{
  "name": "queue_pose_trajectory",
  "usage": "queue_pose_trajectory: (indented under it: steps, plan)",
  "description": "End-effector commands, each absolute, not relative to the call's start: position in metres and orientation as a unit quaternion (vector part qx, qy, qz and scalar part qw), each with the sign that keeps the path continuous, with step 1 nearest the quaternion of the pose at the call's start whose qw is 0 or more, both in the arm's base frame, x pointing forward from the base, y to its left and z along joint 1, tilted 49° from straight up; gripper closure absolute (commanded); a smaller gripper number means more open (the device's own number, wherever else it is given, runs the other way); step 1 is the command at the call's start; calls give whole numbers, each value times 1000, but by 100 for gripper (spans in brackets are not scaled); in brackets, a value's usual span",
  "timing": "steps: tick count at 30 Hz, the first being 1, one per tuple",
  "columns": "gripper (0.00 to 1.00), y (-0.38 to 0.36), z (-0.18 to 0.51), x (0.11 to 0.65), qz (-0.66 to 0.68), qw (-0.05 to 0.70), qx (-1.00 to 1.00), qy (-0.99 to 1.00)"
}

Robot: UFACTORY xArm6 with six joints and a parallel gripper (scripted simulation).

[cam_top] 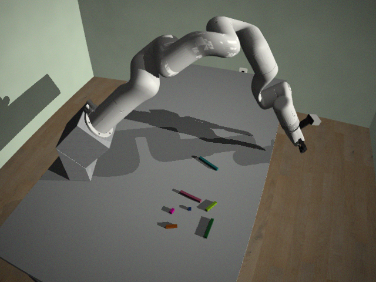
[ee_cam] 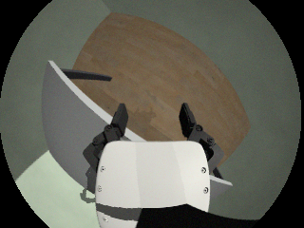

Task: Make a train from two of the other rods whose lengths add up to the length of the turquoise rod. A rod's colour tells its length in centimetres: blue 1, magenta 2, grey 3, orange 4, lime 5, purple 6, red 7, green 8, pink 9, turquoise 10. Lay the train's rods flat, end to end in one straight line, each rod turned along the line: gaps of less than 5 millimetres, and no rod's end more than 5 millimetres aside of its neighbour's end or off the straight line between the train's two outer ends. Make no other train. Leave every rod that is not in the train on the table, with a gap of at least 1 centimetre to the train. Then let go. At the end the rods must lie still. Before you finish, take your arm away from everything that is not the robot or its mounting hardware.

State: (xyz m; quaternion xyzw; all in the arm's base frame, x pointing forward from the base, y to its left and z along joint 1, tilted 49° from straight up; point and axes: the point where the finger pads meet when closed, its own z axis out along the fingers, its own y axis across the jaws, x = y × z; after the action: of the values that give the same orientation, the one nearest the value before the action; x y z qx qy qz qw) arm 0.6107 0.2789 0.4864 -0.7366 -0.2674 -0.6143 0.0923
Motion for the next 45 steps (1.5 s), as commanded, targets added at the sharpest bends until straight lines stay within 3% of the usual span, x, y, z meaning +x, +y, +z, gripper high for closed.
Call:
queue_pose_trajectory:
  steps: [1, 26, 45]
  plan:
    - [0, 243, 488, 615, -606, 105, -750, -242]
    - [0, 91, 485, 608, -604, 112, -776, -142]
    - [0, -40, 481, 567, -618, 97, -778, -51]
